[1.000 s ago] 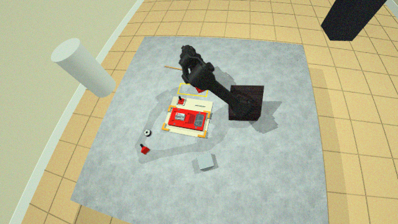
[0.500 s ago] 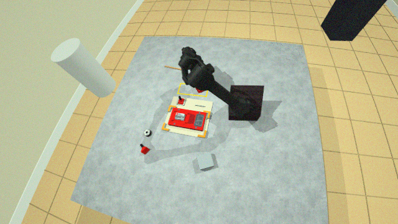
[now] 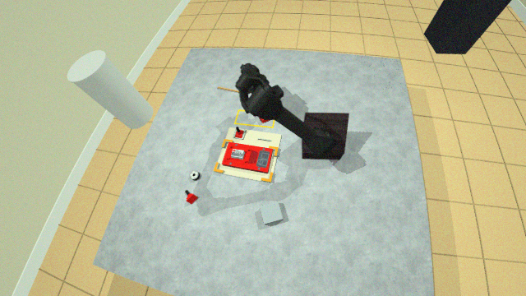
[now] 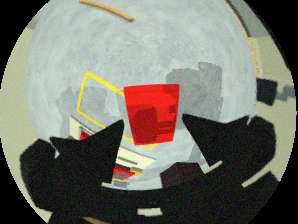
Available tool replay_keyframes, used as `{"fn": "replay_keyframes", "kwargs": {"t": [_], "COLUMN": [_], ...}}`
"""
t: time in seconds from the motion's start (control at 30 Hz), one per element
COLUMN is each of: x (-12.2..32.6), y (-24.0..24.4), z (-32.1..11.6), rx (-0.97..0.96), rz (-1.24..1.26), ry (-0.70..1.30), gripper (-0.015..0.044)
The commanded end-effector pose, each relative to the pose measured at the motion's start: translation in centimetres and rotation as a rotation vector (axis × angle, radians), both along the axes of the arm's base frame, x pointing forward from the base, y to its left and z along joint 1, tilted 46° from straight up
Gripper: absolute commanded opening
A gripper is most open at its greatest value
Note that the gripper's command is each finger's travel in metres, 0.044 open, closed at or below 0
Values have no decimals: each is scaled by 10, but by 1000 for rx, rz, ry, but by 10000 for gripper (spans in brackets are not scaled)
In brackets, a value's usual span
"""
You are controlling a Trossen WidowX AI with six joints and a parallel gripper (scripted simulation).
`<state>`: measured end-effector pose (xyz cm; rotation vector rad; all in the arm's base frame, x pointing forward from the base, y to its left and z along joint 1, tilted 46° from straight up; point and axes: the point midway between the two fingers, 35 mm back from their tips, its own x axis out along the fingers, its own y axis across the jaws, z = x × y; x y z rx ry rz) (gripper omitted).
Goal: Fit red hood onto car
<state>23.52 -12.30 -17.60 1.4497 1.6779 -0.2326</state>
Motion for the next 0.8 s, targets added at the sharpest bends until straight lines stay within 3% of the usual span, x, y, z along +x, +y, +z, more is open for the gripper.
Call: {"fn": "replay_keyframes", "kwargs": {"t": [0.0, 0.77], "x": [0, 1], "y": [2, 10], "z": [-1, -9], "rx": [4, 4], "rz": [-8, -8], "ry": [1, 1], "gripper": [440, 440]}}
